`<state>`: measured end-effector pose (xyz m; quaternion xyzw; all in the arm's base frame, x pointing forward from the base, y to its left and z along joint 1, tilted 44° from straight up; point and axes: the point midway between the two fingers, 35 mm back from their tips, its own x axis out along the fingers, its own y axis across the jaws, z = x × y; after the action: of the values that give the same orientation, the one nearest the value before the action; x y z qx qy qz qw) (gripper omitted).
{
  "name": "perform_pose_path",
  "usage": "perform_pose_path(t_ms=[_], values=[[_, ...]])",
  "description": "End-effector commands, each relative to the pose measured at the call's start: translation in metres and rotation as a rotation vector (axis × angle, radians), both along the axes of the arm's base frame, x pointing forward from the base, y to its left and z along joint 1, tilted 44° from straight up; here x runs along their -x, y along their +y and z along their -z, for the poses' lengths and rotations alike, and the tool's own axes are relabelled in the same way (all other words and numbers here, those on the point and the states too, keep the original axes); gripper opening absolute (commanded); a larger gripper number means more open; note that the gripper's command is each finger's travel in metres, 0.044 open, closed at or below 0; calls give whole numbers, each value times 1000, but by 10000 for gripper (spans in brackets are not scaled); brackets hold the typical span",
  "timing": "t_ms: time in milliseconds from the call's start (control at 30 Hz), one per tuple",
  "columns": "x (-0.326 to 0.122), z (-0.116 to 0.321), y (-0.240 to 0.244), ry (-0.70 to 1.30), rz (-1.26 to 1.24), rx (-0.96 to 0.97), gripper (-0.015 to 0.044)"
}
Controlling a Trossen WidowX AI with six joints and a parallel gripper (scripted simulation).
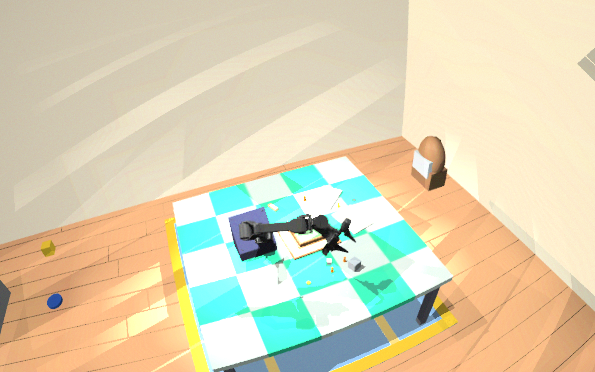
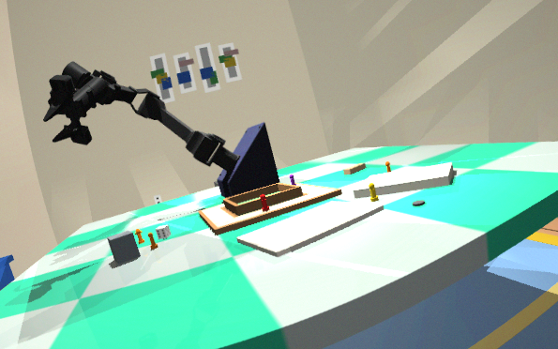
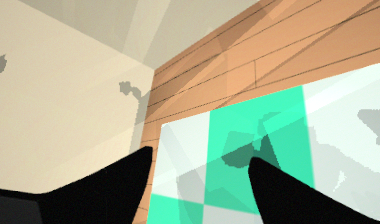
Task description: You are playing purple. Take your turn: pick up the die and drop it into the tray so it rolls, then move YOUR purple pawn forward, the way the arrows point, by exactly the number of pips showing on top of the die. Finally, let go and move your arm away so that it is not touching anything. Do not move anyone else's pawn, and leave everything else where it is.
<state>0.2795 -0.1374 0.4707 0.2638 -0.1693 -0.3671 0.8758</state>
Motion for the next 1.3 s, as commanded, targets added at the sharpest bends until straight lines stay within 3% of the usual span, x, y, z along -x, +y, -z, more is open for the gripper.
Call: perform_pose_path(t_ms=[0, 233, 467, 567, 1267], values=[[-30, 57, -7, 297, 14, 13, 275], [-53, 166, -15, 873, -2, 46, 275], [-30, 268, -21, 1523, -94, 77, 275], [-20, 291, -23, 1727, -144, 81, 275], [-24, 312, -44, 1742, -148, 82, 275]])
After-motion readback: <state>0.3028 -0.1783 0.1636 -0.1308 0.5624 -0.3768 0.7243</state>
